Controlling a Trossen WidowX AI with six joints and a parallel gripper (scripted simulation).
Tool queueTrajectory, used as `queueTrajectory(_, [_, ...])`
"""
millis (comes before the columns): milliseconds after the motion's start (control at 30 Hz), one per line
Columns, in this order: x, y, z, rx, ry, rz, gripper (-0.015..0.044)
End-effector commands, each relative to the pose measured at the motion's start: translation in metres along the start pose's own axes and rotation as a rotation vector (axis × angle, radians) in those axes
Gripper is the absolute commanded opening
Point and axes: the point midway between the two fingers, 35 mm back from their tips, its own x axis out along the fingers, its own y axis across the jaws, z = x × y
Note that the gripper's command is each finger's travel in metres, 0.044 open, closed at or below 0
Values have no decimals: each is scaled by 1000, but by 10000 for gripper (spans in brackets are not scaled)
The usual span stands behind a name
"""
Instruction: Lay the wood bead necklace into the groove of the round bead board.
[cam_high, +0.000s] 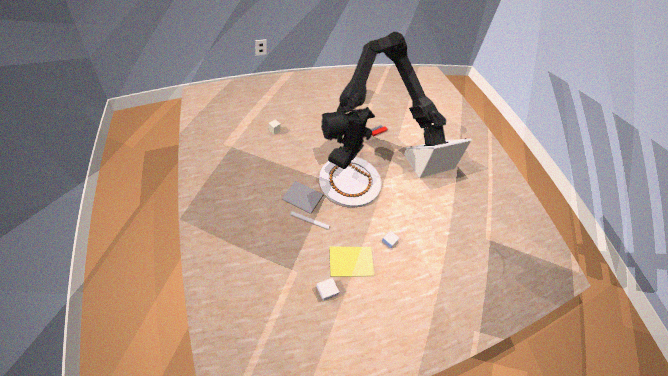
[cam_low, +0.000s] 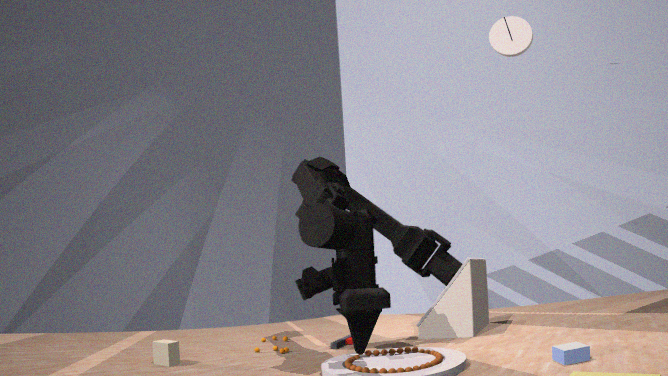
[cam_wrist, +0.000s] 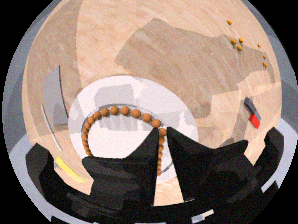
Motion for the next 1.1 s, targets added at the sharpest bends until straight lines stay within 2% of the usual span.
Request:
queueTrajectory(0, [5, -2, -2, -7, 2, -8, 0])
queueTrajectory(100, [5, -2, -2, -7, 2, -8, 0])
queueTrajectory(667, [2, -2, -1, -6, 3, -6, 440])
queueTrajectory(1067, [-2, -2, -1, -7, 2, -8, 440])
